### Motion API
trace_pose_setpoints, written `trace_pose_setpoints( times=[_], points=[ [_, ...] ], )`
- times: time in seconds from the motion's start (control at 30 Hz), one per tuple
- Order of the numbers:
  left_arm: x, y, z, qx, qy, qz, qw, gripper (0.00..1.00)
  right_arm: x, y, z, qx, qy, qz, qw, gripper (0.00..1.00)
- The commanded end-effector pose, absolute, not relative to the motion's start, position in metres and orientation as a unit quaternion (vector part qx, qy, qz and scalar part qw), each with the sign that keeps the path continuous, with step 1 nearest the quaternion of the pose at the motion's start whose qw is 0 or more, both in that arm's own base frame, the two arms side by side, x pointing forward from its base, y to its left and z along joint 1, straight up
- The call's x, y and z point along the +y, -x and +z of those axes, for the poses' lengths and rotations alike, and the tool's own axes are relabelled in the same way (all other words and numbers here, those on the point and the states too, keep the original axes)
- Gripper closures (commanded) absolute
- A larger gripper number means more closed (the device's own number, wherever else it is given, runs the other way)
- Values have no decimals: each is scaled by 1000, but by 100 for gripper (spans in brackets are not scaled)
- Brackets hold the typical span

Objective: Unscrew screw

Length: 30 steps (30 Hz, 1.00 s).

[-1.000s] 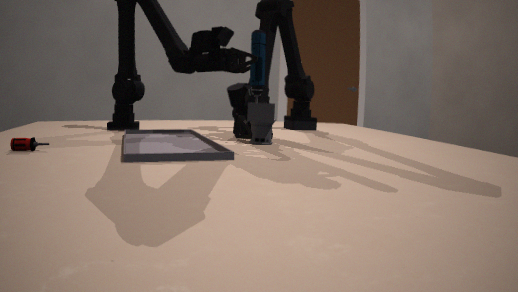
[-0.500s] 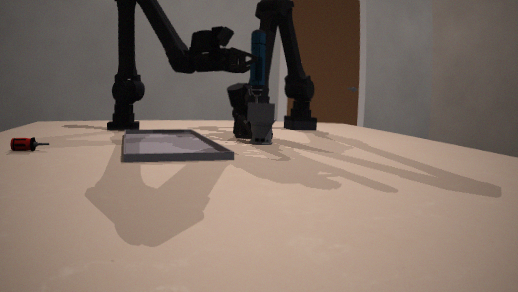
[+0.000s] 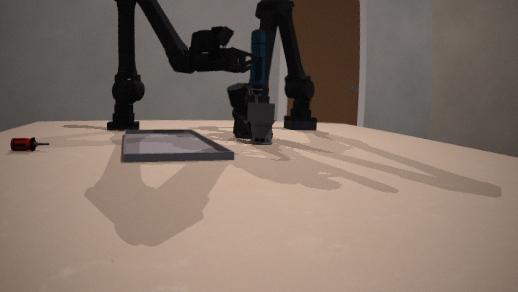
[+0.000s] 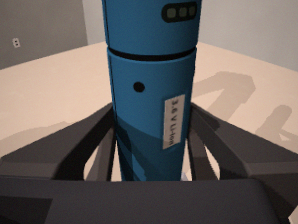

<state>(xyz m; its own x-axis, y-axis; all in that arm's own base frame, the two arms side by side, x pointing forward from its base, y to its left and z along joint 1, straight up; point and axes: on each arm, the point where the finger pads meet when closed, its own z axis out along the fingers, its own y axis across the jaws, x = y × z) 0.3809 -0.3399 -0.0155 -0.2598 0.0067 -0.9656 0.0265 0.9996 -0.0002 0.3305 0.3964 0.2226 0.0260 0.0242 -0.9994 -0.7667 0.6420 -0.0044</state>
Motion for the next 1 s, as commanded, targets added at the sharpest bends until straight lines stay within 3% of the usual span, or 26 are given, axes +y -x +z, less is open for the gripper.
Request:
trace_pose_setpoints(
  times=[0.0,0.97],
  points=[
    [-342,-374,-25,794,-20,-8,608,41,414,-340,270,592,283,316,685,58],
    [-342,-374,-25,794,-20,-8,608,41,415,-342,276,590,282,317,687,58]
  ],
)
